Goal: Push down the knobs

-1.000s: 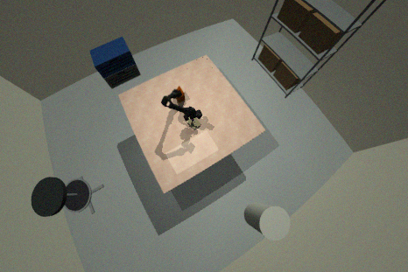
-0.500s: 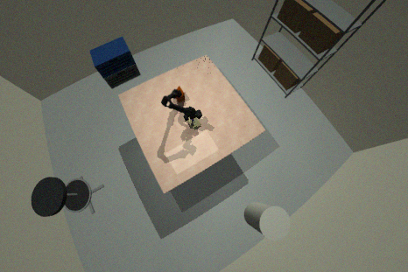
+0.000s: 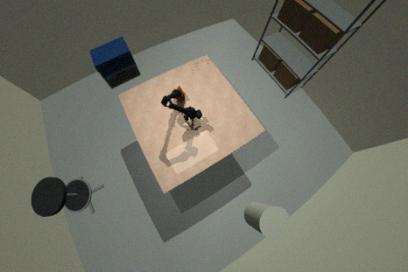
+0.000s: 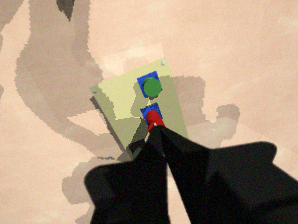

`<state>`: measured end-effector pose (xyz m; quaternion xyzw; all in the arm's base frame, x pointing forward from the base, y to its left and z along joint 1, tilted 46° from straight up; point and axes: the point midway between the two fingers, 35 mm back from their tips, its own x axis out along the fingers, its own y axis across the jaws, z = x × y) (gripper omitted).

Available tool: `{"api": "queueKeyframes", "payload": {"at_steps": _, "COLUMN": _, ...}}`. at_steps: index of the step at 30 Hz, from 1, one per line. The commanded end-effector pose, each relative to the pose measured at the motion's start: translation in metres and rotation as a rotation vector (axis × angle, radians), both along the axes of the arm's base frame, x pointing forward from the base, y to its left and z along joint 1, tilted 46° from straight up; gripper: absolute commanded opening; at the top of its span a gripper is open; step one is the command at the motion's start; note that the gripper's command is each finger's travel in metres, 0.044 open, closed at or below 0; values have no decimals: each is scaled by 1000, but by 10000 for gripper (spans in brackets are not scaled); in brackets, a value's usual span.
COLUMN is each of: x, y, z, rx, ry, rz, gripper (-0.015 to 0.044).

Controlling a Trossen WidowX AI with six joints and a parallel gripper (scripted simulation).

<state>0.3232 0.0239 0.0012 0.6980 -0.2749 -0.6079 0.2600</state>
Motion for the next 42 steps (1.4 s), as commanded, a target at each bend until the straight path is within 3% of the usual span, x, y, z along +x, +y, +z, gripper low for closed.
{"api": "queueKeyframes", "payload": {"at_steps": 1, "x": 1, "y": -5, "z": -3, "rx": -3, "ry": 1, "rz": -9, "gripper": 0}}
{"api": "queueKeyframes", "payload": {"at_steps": 38, "x": -1, "y": 11, "z": 12, "rx": -2, "ry": 1, "rz": -9, "gripper": 0}}
{"api": "queueKeyframes", "payload": {"at_steps": 42, "x": -1, "y": 7, "z": 9, "rx": -9, "ry": 9, "rz": -4, "gripper": 105}}
